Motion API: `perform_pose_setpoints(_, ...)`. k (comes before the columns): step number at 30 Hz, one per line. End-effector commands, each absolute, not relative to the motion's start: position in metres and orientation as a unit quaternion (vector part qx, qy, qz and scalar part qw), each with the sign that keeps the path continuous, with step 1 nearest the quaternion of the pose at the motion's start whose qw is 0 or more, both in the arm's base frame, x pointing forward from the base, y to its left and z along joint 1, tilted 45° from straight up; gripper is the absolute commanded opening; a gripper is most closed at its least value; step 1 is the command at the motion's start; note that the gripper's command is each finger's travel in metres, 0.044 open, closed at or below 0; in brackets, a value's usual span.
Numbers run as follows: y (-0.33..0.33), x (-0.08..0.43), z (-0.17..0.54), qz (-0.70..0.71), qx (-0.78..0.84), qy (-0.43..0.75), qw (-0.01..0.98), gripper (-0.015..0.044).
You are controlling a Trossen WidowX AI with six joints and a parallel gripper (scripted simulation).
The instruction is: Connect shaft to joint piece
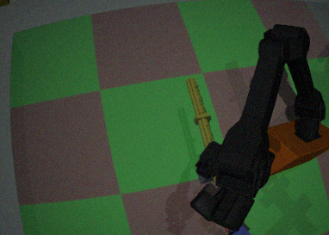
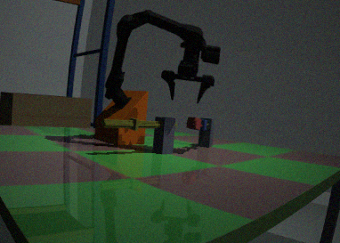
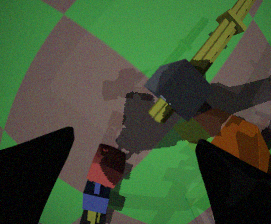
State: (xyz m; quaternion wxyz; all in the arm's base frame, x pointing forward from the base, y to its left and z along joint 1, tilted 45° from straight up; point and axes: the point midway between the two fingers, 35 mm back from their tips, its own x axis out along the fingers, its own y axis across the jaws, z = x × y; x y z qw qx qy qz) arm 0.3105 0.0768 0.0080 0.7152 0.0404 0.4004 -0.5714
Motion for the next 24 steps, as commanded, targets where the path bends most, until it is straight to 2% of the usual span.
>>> perform_pose_setpoints(1, 0.075, 0.310, 0.005, -0.597, 0.074, 0.358, 0.714, 0.0440)
perform_pose_setpoints(10, 0.074, 0.310, 0.002, -0.635, 0.143, 0.277, 0.707, 0.0440)
perform_pose_setpoints(24, 0.051, 0.312, -0.024, -0.634, 0.142, 0.281, 0.706, 0.0440)
